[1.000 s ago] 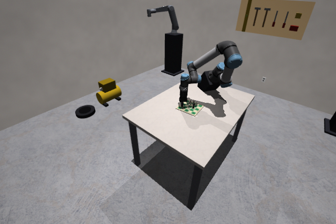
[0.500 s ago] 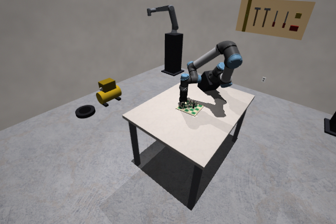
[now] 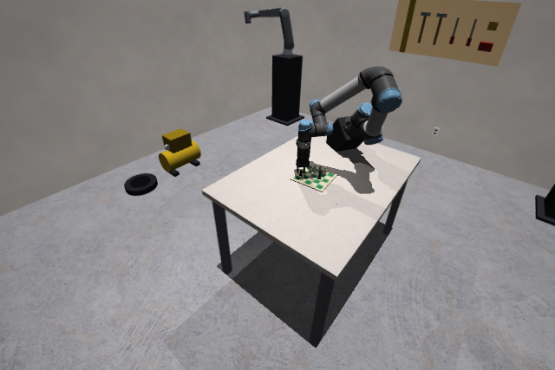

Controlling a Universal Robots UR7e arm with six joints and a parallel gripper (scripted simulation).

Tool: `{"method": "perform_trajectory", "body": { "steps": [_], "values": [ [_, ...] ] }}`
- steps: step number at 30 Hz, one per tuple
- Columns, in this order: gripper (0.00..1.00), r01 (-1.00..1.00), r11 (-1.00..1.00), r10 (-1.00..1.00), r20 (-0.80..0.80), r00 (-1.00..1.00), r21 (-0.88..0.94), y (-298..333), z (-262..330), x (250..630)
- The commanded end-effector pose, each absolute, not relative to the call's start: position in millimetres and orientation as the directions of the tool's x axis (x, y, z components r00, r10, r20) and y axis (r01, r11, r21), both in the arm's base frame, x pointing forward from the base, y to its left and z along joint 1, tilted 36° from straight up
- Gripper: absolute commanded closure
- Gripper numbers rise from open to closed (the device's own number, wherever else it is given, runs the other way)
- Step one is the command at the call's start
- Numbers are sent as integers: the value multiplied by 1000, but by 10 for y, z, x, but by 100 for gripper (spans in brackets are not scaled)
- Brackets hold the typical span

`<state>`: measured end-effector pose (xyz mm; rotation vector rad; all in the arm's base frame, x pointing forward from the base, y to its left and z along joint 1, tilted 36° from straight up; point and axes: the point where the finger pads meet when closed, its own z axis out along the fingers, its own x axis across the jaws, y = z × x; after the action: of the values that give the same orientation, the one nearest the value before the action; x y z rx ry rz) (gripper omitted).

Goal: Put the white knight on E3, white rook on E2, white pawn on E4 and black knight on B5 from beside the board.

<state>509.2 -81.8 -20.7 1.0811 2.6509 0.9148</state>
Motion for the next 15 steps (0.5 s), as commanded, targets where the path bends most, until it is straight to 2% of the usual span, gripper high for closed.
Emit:
{"method": "perform_trajectory", "body": {
  "steps": [1, 15],
  "values": [
    [27, 589, 559, 673, 96, -733, 584, -913, -54, 5036],
    [27, 589, 559, 673, 96, -733, 584, -1186, 401, 4845]
  ]
}}
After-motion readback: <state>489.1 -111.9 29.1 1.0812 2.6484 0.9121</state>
